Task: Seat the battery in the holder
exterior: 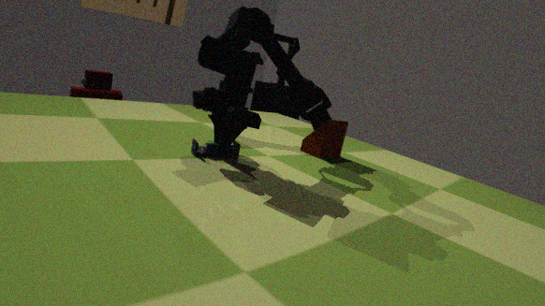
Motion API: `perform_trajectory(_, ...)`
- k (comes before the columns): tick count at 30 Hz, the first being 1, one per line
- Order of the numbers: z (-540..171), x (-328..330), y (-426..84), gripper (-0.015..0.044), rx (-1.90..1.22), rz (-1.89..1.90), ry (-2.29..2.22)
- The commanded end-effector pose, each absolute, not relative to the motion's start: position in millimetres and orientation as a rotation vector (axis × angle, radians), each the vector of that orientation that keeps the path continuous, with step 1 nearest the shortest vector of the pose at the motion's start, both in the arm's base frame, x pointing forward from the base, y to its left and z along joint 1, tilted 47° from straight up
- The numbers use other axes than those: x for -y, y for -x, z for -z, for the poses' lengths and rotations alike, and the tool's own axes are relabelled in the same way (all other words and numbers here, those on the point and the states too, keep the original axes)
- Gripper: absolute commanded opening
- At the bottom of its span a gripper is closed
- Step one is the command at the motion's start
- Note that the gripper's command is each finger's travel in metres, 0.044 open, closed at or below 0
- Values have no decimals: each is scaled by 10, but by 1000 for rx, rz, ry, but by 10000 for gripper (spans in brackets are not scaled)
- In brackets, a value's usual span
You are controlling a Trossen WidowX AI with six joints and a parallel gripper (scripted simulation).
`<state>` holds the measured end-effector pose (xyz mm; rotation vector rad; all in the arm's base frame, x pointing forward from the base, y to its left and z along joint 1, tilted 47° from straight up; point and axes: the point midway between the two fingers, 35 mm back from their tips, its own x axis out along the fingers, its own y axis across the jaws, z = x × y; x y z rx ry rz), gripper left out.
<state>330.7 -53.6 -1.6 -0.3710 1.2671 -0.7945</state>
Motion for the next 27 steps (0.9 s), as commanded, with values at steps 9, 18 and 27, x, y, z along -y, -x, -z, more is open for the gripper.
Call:
perform_trajectory(9,13,539,-3293,63,-1263,797,368)
perform_trajectory(18,10,536,-3293,165,-1263,797,368)
perform_trajectory(27,-84,429,-3303,165,-1265,794,369)
